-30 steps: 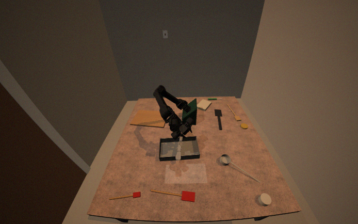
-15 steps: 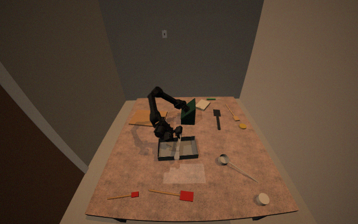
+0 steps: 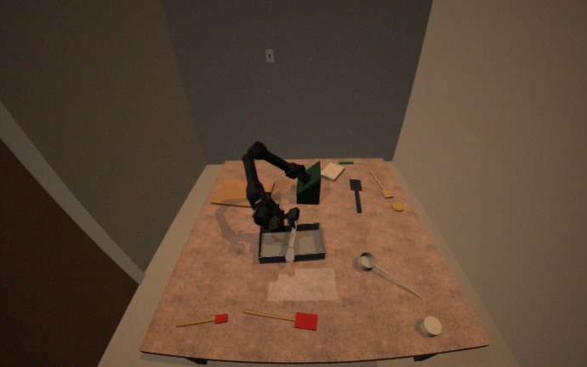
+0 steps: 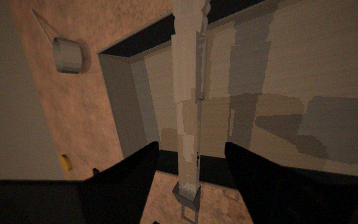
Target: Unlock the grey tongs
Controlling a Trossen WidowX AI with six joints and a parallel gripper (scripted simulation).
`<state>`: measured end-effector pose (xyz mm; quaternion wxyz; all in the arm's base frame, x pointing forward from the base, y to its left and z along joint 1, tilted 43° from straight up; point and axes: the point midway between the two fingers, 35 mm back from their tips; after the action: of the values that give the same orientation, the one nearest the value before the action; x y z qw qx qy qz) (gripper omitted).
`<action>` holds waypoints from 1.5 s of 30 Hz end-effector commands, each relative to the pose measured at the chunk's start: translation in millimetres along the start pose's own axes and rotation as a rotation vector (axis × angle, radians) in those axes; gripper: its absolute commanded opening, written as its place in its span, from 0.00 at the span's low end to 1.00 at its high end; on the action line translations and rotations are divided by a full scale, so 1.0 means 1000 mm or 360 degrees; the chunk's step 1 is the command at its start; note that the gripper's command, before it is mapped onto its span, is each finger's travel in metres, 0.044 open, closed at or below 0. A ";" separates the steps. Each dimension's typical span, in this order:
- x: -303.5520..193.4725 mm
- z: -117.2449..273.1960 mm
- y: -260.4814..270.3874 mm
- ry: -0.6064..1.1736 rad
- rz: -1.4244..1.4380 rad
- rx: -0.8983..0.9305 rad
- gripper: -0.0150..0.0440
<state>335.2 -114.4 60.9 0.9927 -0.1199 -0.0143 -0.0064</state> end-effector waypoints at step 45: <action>-0.001 -0.065 0.000 0.0002 -0.0005 -0.0006 0.52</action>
<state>335.0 -130.2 -3.1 0.9925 -0.1216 -0.0133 -0.0079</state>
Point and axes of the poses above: the point midway between the two fingers, 35 mm back from their tips, its own z axis back along the fingers, its own y axis across the jaws, x = y × z, and after that the axes turned 9 degrees about z, right-handed
